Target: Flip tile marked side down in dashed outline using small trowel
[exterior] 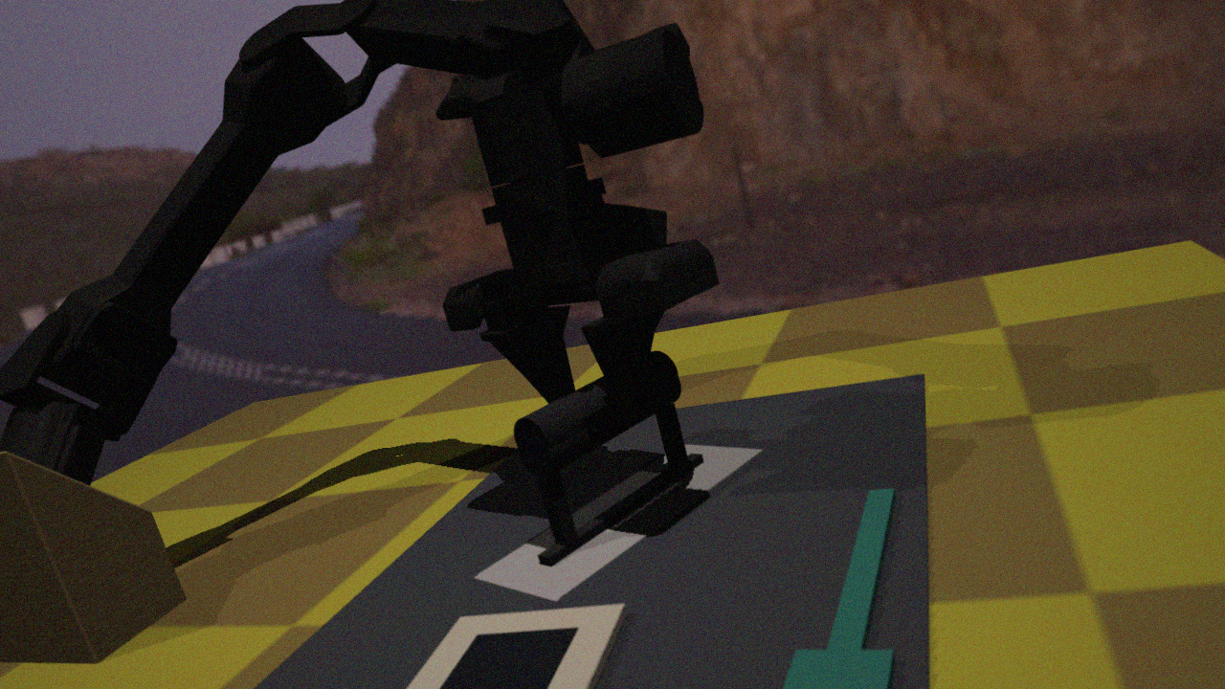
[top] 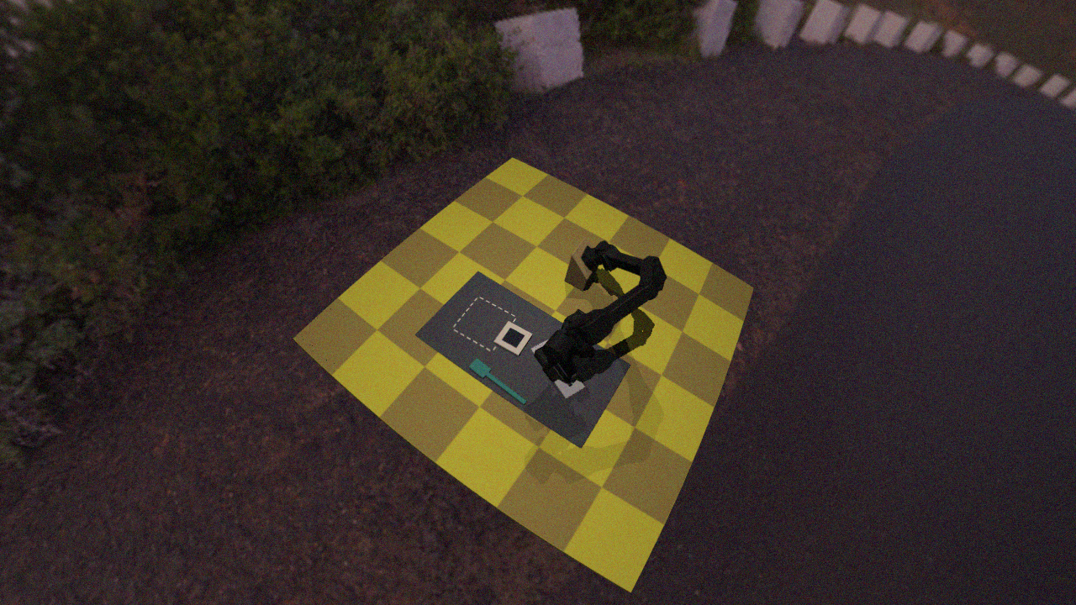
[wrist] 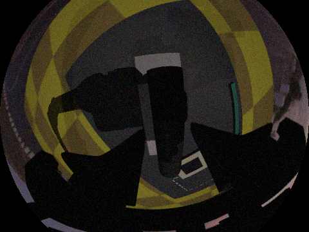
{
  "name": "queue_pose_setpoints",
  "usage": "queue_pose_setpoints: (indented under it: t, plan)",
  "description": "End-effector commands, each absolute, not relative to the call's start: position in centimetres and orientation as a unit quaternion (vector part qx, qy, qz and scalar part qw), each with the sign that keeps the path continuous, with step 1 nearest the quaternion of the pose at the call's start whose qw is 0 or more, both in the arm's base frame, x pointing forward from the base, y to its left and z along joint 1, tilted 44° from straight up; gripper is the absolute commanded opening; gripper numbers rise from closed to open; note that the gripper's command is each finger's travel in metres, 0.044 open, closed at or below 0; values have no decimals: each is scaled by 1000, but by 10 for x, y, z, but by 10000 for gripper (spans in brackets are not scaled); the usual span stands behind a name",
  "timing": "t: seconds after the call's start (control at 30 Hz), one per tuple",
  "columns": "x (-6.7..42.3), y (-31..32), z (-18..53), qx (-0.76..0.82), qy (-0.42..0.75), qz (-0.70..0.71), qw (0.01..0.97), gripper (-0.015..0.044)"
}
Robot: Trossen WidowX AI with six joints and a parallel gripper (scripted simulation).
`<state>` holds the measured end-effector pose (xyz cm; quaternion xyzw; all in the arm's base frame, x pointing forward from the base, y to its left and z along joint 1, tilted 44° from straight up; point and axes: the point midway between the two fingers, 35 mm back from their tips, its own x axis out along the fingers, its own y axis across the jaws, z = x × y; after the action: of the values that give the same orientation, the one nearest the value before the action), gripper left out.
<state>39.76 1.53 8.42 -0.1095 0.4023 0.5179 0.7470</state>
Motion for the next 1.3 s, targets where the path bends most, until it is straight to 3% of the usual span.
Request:
queue_pose_setpoints:
  t: [0.0,0.7,0.73,0.83,1.27]
  plan:
    - [398,16,83,-112,401,519,746,270]
    - [389,-13,115,-111,401,519,746,270]
    - [390,-17,116,-109,400,514,751,296]
    - [389,-23,122,-111,401,513,751,300]
    - [378,-2,97,-215,432,400,780,300]
